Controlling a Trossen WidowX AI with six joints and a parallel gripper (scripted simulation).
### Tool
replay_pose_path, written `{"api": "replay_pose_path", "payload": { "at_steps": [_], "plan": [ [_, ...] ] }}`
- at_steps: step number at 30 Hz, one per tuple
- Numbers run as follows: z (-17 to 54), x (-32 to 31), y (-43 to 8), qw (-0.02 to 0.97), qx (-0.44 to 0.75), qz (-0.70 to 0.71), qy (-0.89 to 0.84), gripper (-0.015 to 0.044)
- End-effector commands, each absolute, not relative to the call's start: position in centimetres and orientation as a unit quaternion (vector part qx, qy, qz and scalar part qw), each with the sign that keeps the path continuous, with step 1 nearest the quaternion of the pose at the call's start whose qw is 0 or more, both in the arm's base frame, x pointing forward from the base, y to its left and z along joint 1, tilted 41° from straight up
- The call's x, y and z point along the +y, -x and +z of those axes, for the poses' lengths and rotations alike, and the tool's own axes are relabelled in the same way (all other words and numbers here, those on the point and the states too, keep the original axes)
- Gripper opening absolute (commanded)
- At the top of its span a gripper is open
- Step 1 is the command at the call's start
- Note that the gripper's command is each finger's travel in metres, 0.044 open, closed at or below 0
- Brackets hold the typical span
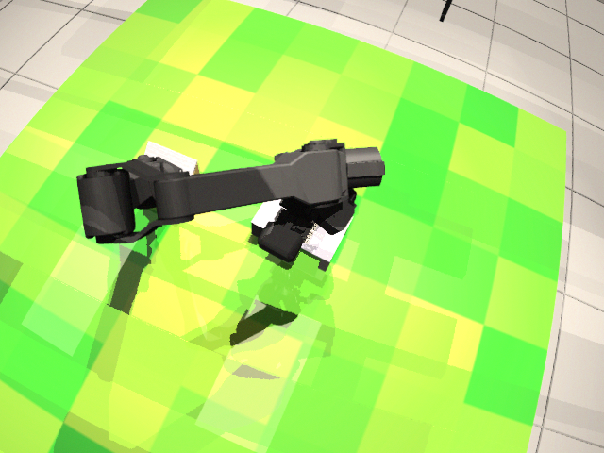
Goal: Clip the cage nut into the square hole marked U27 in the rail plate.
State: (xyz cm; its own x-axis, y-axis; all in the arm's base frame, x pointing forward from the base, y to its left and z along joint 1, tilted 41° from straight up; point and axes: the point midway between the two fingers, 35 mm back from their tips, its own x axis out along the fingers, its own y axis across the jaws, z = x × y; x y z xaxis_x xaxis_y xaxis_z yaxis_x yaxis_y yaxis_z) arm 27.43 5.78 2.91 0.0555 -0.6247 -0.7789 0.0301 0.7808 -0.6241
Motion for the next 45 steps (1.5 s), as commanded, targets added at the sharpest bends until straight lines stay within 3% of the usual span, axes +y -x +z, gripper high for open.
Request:
{"api": "replay_pose_path", "payload": {
  "at_steps": [1, 45],
  "plan": [
    [2.86, 5.78, -27.39, 0.688, 0.647, -0.235, 0.230, 0.0032],
    [2.84, 5.42, -27.38, 0.696, 0.654, -0.212, 0.208, 0.0032]
  ]
}}
